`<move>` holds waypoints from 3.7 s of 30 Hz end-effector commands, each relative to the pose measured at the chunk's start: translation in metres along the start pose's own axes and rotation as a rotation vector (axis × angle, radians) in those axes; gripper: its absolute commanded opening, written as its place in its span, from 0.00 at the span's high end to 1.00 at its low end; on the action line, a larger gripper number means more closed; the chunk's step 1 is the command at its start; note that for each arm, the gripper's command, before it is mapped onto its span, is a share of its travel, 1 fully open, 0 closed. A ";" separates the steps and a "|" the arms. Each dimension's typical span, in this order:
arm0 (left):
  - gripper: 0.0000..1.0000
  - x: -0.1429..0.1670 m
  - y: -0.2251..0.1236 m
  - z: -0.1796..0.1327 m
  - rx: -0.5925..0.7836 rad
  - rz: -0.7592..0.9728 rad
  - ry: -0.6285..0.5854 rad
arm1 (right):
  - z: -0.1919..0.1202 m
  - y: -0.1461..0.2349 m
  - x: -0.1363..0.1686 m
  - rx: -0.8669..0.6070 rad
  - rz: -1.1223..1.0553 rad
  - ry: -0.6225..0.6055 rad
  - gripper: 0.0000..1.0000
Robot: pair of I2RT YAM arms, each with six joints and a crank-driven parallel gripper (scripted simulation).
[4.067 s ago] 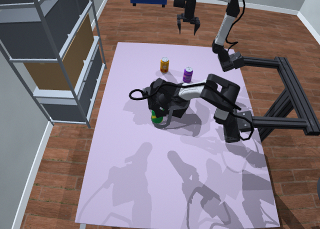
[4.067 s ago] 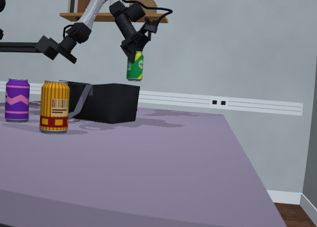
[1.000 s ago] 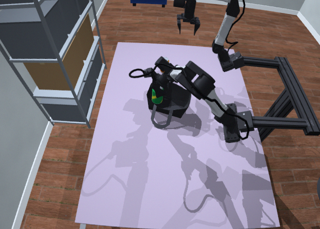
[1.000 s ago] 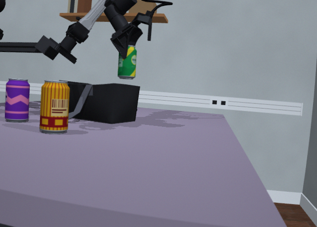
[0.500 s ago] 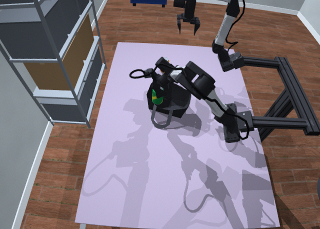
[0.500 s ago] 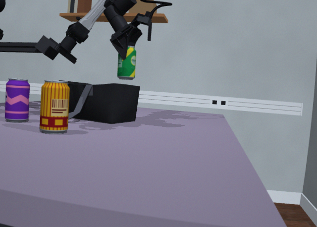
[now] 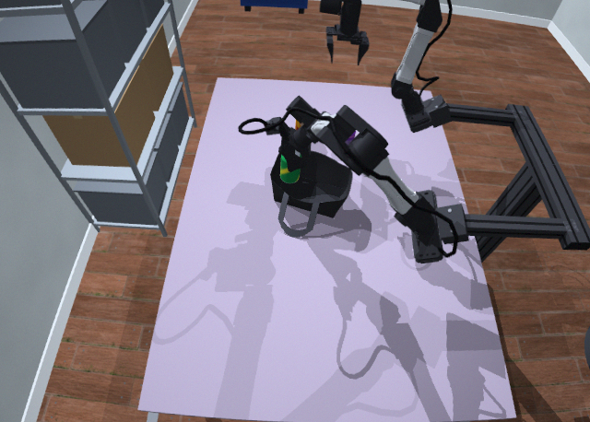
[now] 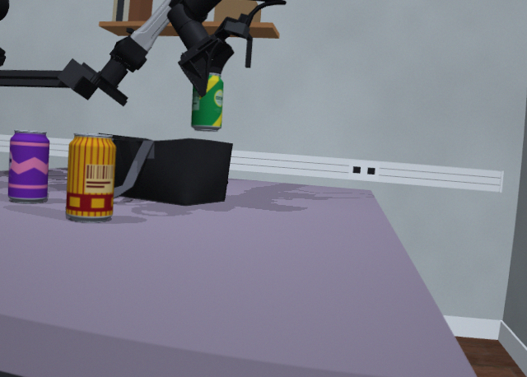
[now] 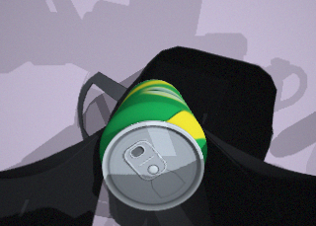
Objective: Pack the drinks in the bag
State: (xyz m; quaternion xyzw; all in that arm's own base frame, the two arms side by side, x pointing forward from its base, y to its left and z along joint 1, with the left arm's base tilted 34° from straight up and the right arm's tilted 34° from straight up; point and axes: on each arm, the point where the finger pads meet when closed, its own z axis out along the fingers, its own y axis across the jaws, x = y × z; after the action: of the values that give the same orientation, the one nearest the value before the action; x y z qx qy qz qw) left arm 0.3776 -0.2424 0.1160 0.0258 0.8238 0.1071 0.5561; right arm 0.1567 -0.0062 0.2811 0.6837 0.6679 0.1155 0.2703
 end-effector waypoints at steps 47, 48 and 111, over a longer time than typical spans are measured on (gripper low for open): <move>0.26 -0.043 -0.055 -0.013 0.026 -0.092 -0.064 | -0.005 0.003 -0.002 -0.036 -0.002 -0.008 0.00; 0.26 -0.043 -0.055 -0.013 0.026 -0.092 -0.064 | -0.005 0.003 -0.002 -0.036 -0.002 -0.008 0.00; 0.26 0.022 -0.062 0.055 0.021 -0.047 -0.043 | -0.005 0.003 -0.002 -0.036 -0.002 -0.008 0.00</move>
State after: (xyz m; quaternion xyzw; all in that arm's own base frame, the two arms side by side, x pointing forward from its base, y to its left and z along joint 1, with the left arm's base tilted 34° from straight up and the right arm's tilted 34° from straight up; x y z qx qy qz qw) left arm 0.4157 -0.2781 0.0471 0.0278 0.8271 0.1095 0.5505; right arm 0.1567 -0.0062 0.2811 0.6837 0.6679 0.1155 0.2703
